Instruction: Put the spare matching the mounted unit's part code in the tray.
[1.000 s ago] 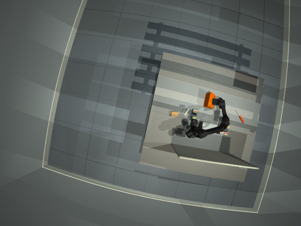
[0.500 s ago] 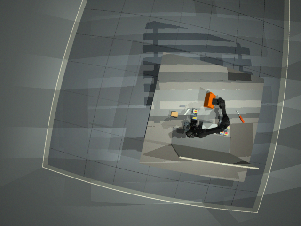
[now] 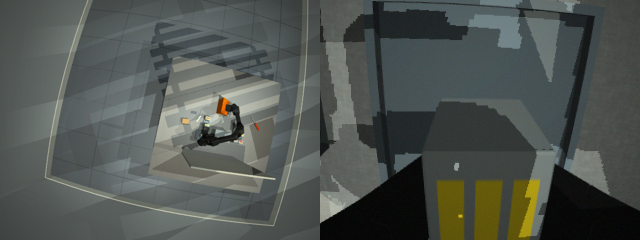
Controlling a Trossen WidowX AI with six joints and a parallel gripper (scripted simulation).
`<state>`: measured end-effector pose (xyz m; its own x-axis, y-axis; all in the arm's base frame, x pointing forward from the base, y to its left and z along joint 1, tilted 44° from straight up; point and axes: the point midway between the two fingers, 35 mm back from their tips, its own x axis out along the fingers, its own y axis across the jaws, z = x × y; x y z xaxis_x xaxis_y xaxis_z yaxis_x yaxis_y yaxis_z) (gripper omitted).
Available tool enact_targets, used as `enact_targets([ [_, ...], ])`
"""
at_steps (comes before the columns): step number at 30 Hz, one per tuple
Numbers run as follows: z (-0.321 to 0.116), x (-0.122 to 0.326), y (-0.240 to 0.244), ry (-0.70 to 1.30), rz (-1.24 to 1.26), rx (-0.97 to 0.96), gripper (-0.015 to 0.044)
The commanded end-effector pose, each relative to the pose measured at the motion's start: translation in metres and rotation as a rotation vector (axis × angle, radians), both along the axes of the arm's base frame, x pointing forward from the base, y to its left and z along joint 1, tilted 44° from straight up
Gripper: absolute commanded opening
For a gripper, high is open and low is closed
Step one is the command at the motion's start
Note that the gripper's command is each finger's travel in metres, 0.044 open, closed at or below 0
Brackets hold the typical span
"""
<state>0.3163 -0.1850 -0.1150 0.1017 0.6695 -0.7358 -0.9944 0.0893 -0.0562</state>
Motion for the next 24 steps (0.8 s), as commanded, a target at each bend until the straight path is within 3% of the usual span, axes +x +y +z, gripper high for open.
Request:
enact_targets([
  [1,-0.002,0.0,0.003,0.001,-0.005,0.003,0.0],
  [18,0.0,0.0,0.001,0.0,0.0,0.0,0.044],
  [24,0.041,-0.003,-0.043,0.002,-0.003,-0.002,0.044],
])
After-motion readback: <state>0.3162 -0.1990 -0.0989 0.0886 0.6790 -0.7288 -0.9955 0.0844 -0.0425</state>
